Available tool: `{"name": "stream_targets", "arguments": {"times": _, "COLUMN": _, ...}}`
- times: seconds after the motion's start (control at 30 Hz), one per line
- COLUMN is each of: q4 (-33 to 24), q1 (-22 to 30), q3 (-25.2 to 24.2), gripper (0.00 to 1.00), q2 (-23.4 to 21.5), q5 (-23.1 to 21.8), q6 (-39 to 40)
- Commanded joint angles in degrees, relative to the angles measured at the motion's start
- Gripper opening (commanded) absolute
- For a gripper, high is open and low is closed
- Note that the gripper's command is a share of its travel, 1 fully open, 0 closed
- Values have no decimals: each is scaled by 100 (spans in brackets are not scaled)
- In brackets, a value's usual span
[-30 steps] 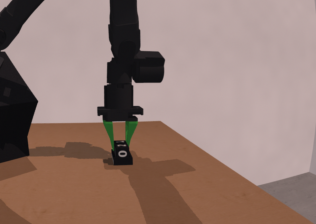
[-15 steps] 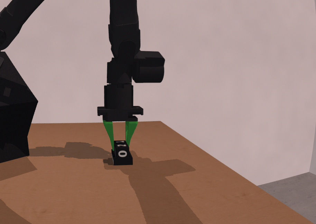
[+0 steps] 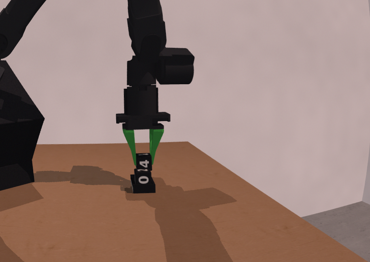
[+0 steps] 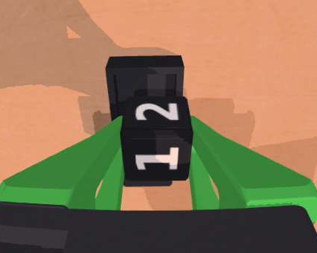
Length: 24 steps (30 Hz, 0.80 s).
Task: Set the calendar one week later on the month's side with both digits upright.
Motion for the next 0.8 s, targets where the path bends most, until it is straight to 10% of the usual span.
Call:
{"name": "stream_targets", "arguments": {"times": 0.0, "q4": -520, "q1": 251, "q3": 106, "gripper": 26, "q2": -428, "q5": 45, "q6": 228}}
{"name": "stream_targets", "arguments": {"times": 0.33, "q4": -1970, "q1": 816, "q3": 467, "gripper": 26, "q2": -1198, "q5": 225, "q6": 853}}
{"name": "stream_targets", "arguments": {"times": 0.77, "q4": -2061, "q1": 851, "q3": 353, "gripper": 26, "q2": -1240, "q5": 182, "q6": 894}}
